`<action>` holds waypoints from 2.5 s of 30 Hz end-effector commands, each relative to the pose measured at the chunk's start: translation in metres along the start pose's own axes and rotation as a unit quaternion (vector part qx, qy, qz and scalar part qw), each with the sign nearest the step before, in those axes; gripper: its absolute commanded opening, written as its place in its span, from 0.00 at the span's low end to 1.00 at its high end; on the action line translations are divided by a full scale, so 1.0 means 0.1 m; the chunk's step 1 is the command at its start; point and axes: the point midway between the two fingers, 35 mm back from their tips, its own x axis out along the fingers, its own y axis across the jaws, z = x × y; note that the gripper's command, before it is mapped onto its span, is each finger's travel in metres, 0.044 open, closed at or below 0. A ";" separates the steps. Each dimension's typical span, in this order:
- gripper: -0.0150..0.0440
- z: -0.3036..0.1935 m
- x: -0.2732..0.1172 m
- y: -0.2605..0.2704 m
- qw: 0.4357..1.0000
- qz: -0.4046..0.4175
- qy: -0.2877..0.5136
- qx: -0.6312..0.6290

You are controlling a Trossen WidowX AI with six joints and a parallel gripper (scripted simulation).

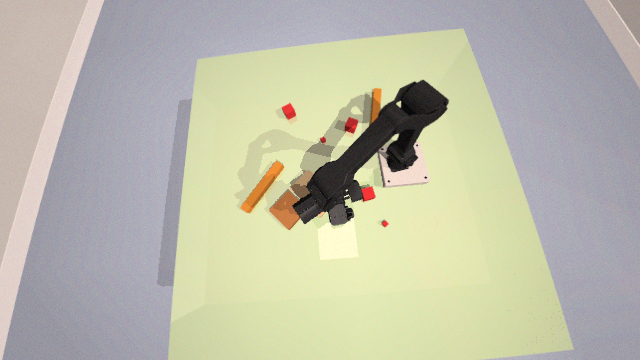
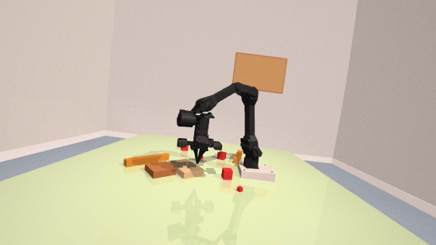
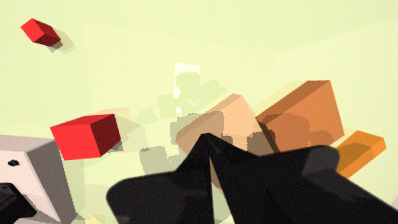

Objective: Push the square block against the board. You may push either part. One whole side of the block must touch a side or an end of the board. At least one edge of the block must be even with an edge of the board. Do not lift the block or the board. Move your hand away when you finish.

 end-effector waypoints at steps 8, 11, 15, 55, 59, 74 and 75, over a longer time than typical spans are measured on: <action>0.25 -0.45 -0.01 0.00 0.981 0.003 0.003 0.192; 0.25 -0.56 -0.01 0.00 0.970 0.003 0.004 0.242; 0.25 -0.72 -0.02 0.02 0.951 0.003 0.005 0.308; 0.25 -1.21 0.52 0.08 0.856 0.001 0.011 0.517; 0.25 -1.19 0.52 0.05 0.856 0.001 0.011 0.518; 0.25 -1.15 0.51 -0.04 0.856 0.001 0.010 0.518; 0.25 -1.15 0.51 -0.05 0.856 0.001 0.010 0.518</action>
